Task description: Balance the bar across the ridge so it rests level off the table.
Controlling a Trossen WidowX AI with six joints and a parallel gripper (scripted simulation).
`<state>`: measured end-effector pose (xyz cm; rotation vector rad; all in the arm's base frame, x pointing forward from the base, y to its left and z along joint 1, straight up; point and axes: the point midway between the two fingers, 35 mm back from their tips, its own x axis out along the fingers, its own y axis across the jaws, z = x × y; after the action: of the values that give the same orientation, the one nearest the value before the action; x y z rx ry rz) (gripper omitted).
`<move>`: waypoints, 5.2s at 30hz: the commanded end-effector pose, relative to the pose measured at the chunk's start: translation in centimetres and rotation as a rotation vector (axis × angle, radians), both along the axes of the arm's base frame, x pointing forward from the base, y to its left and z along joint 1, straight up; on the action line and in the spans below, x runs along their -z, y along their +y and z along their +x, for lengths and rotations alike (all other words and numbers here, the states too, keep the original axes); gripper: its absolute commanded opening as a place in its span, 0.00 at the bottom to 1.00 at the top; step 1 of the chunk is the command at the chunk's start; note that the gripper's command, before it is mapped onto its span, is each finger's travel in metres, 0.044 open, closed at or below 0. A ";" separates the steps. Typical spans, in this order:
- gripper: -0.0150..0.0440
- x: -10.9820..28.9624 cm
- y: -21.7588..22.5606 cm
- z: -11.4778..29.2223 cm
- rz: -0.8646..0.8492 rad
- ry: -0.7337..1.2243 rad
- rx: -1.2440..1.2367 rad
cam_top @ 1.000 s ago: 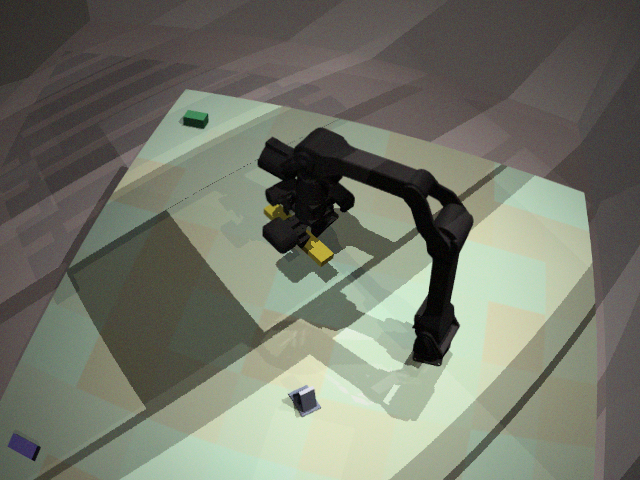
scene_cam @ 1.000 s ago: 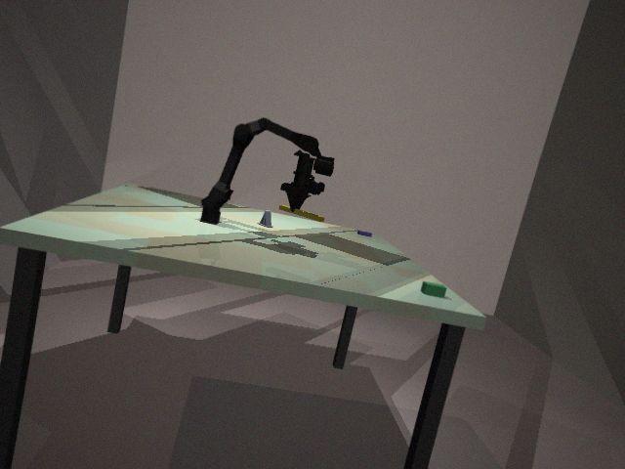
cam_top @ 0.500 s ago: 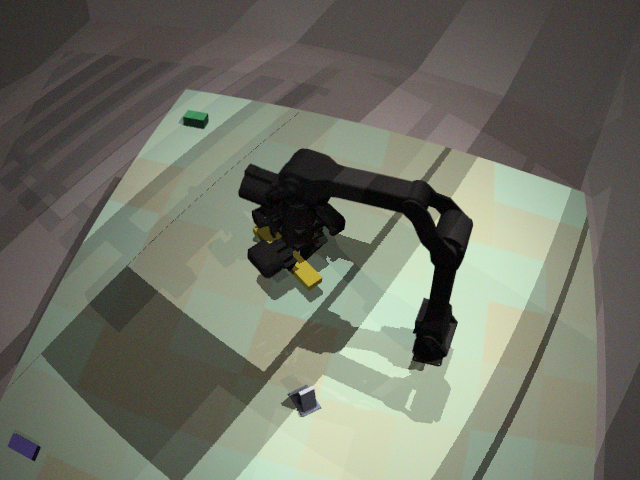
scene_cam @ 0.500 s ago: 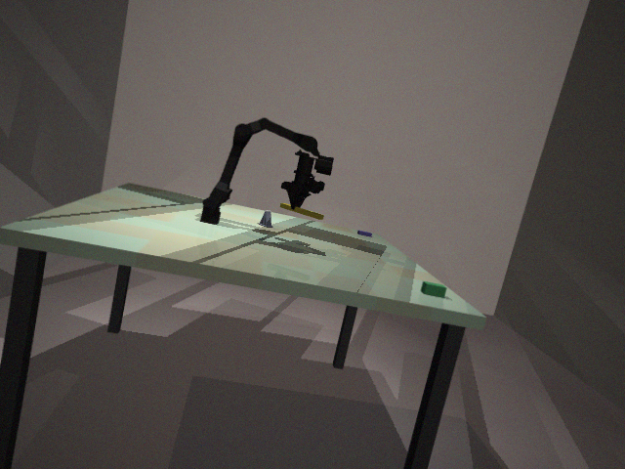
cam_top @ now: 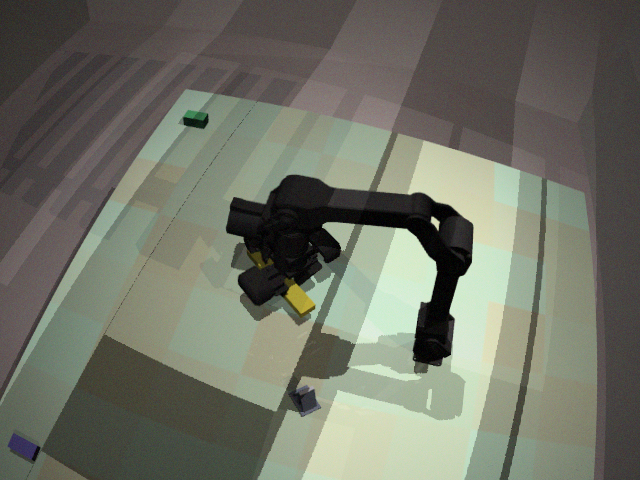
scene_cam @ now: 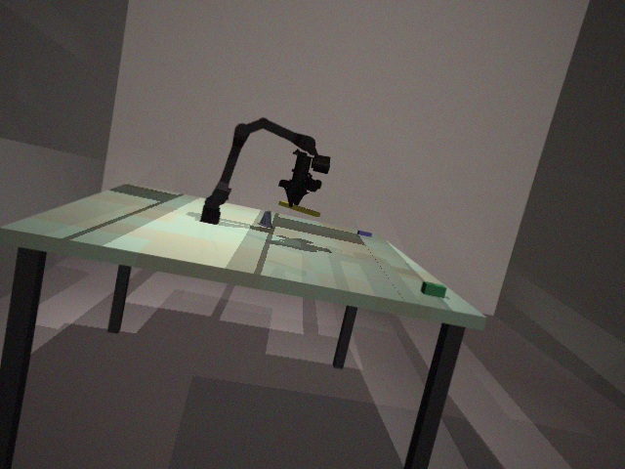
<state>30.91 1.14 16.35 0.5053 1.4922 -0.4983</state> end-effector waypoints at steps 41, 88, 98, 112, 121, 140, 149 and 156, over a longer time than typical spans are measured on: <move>0.25 -0.1 15.5 -7.2 0.020 -0.002 0.117; 0.25 4.3 19.0 -10.3 0.023 0.002 0.150; 0.25 4.3 19.0 -10.3 0.023 0.002 0.150; 0.25 4.4 19.0 -10.3 0.023 0.002 0.150; 0.25 4.5 19.0 -10.3 0.023 0.002 0.150; 0.25 4.7 19.0 -10.3 0.023 0.002 0.150; 0.25 4.7 19.0 -10.3 0.023 0.002 0.150; 0.25 4.8 19.0 -10.3 0.023 0.002 0.150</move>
<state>20.58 20.05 11.60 0.6348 1.4682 -0.6011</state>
